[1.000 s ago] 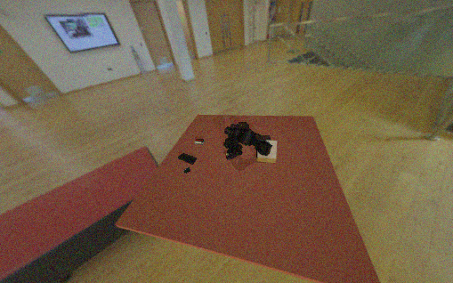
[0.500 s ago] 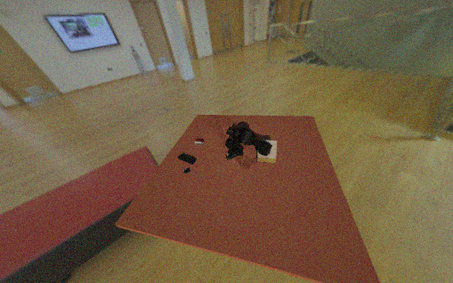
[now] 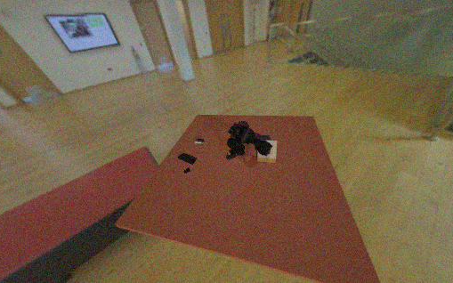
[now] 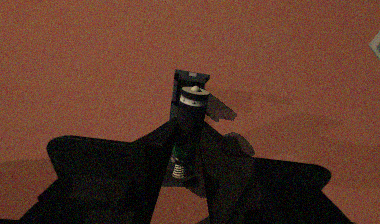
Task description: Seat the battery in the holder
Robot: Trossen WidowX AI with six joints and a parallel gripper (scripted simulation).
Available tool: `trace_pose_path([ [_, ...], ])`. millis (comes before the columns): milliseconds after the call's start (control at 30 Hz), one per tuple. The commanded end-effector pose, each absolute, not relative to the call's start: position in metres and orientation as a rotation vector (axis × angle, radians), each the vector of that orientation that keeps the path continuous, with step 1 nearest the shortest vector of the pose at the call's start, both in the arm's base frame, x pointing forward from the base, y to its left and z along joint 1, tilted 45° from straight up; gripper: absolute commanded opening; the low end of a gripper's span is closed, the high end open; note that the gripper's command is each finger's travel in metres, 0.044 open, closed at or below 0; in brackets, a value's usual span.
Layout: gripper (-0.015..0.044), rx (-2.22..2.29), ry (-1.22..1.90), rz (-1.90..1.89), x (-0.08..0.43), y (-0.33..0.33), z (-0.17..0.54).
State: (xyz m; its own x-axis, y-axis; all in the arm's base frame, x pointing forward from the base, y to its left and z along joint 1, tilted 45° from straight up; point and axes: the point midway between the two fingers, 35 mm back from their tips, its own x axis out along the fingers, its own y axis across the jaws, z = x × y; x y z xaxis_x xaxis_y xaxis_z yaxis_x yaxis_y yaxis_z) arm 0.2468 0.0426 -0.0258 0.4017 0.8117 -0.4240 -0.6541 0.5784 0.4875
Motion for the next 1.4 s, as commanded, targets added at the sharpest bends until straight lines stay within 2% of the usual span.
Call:
trace_pose_path([
  [0,0.0070,0.269,0.689,0.933,0.241,0.041,-0.029],
  [1367,0.0070,0.113,0.955,0.988,0.251,0.049,-0.035],
])
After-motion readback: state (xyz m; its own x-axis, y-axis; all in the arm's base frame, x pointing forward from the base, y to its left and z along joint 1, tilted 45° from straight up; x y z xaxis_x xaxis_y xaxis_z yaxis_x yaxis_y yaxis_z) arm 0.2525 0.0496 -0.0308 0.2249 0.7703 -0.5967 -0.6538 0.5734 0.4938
